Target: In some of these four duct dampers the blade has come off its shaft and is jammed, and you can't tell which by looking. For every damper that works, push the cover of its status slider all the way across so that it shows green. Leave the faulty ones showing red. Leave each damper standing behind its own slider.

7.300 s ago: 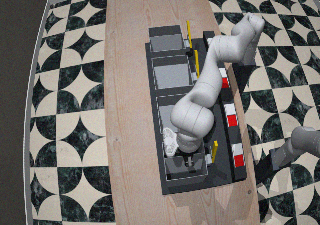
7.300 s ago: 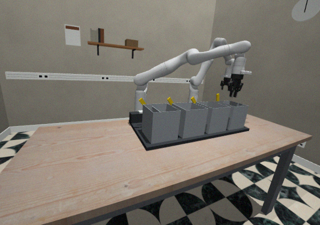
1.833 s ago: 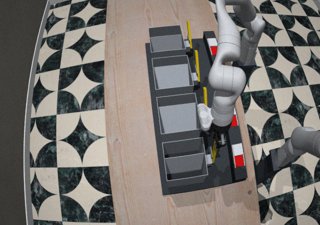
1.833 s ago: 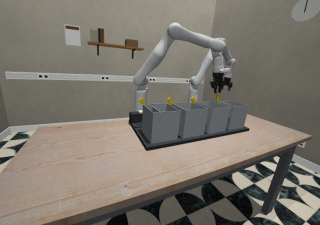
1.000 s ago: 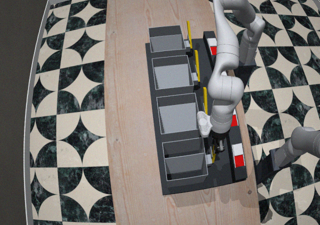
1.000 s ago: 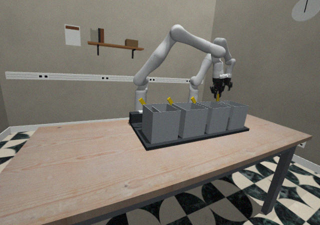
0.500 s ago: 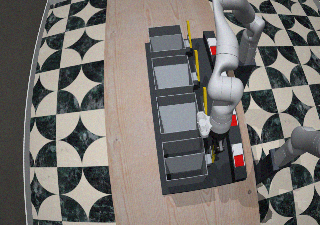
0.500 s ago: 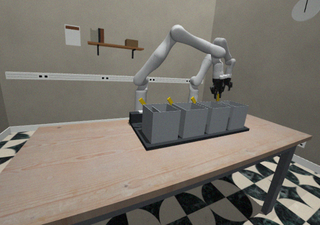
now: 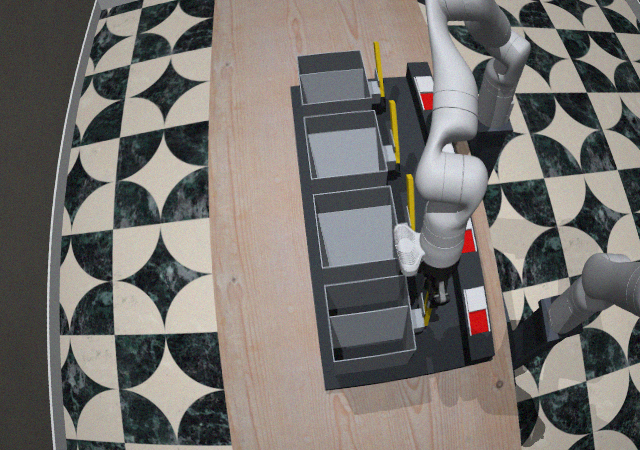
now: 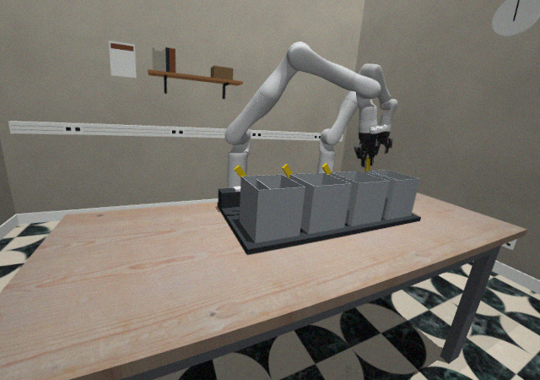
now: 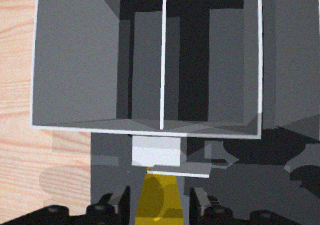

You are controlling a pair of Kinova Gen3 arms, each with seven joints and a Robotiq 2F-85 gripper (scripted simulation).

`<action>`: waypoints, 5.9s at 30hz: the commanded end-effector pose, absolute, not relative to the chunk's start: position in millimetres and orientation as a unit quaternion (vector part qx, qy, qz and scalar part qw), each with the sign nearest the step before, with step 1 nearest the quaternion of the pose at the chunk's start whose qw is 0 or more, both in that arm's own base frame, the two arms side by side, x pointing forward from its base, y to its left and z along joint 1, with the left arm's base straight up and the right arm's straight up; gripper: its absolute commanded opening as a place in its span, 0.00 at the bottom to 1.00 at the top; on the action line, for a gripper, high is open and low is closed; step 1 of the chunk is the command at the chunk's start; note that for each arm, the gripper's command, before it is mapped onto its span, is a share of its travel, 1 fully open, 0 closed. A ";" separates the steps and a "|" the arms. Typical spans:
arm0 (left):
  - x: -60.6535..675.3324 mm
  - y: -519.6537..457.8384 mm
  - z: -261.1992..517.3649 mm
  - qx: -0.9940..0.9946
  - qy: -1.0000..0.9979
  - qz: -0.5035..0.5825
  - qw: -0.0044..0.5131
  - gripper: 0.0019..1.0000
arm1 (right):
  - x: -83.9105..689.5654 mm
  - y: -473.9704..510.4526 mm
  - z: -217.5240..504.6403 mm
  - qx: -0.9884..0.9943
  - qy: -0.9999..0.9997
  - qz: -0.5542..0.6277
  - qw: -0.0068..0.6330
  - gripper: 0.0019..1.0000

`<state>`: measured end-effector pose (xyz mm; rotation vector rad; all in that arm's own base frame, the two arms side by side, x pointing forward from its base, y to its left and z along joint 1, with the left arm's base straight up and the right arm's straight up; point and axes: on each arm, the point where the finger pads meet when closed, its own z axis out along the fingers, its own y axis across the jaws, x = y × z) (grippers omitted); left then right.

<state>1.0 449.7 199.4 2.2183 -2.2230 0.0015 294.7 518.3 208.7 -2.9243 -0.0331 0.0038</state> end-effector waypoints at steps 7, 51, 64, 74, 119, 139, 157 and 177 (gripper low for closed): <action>0.9 450.0 200.0 0.706 -0.708 0.000 0.000 1.00 | 294.8 518.6 209.9 -0.994 -0.011 0.001 0.109 0.43; 0.9 450.0 200.0 0.706 -0.708 0.000 0.000 1.00 | 294.8 518.7 209.9 -0.994 -0.011 0.001 0.109 0.26; 0.9 450.0 200.0 0.706 -0.708 0.000 0.000 1.00 | 294.7 522.8 210.7 -0.996 -0.011 0.001 0.091 0.26; 0.9 450.0 200.0 0.706 -0.708 0.000 0.000 1.00 | 294.6 530.9 211.9 -0.998 -0.011 0.000 0.054 0.26; 0.9 450.0 200.0 0.706 -0.708 0.000 0.000 1.00 | 294.3 539.0 212.6 -1.000 -0.011 0.000 0.018 0.40; 0.9 450.0 200.0 0.706 -0.708 0.000 0.000 1.00 | 294.3 538.9 216.3 -1.000 -0.011 0.000 0.018 0.43; 0.9 450.0 200.0 0.706 -0.708 0.000 0.000 1.00 | 294.3 537.2 262.4 -1.000 -0.011 0.000 0.018 0.43; 0.9 450.0 200.0 0.706 -0.708 0.000 0.000 1.00 | 296.4 536.9 277.5 -1.000 -0.011 0.000 0.018 0.43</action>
